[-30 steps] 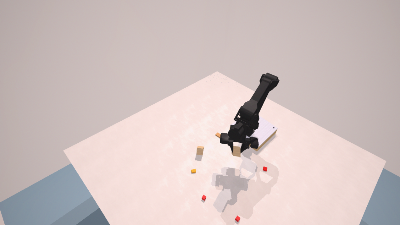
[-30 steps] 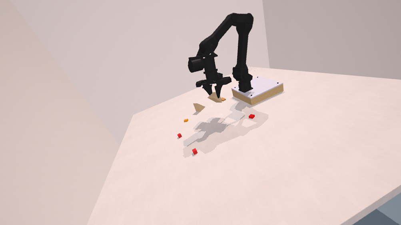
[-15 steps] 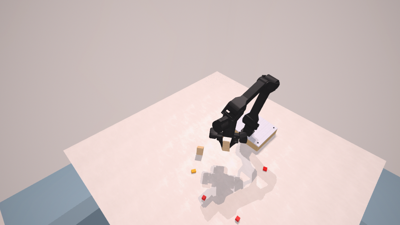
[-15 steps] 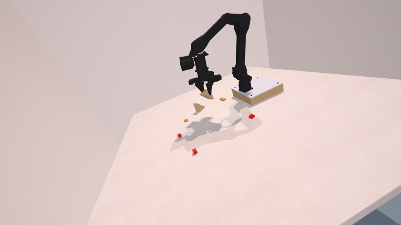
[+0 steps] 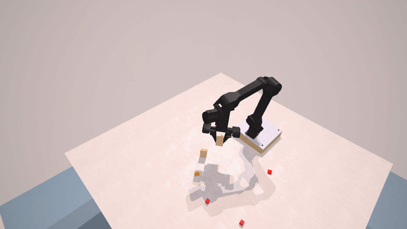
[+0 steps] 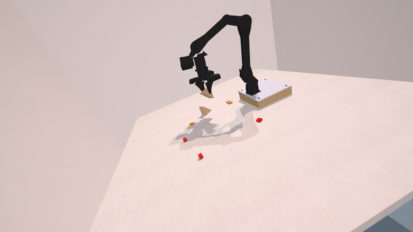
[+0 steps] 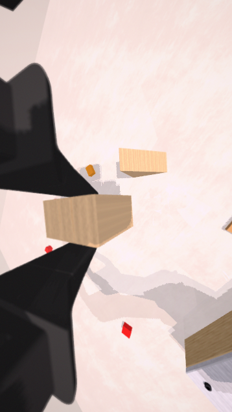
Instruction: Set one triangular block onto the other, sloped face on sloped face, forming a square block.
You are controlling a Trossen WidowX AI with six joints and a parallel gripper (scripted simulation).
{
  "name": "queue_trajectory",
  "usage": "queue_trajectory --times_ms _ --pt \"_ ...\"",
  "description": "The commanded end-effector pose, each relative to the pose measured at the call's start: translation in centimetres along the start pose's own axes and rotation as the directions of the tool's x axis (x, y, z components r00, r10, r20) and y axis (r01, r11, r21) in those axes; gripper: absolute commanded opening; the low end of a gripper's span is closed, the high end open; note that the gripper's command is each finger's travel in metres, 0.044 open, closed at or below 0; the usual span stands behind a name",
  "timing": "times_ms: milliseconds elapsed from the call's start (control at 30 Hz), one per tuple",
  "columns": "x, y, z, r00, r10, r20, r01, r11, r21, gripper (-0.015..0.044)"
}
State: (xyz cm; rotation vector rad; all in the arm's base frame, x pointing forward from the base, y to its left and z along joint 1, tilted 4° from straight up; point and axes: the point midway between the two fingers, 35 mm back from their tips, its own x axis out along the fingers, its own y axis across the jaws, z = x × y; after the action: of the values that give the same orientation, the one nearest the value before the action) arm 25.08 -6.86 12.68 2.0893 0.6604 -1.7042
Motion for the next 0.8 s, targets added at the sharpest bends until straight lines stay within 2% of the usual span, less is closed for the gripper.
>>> queue_trajectory --times_ms 0,767 --pt "-0.5 1.7 1.1 1.000 -0.002 0.001 0.002 1.000 0.003 0.0000" --pt "-3.2 8.2 8.2 1.000 -0.006 -0.025 0.006 1.000 -0.002 0.0000"
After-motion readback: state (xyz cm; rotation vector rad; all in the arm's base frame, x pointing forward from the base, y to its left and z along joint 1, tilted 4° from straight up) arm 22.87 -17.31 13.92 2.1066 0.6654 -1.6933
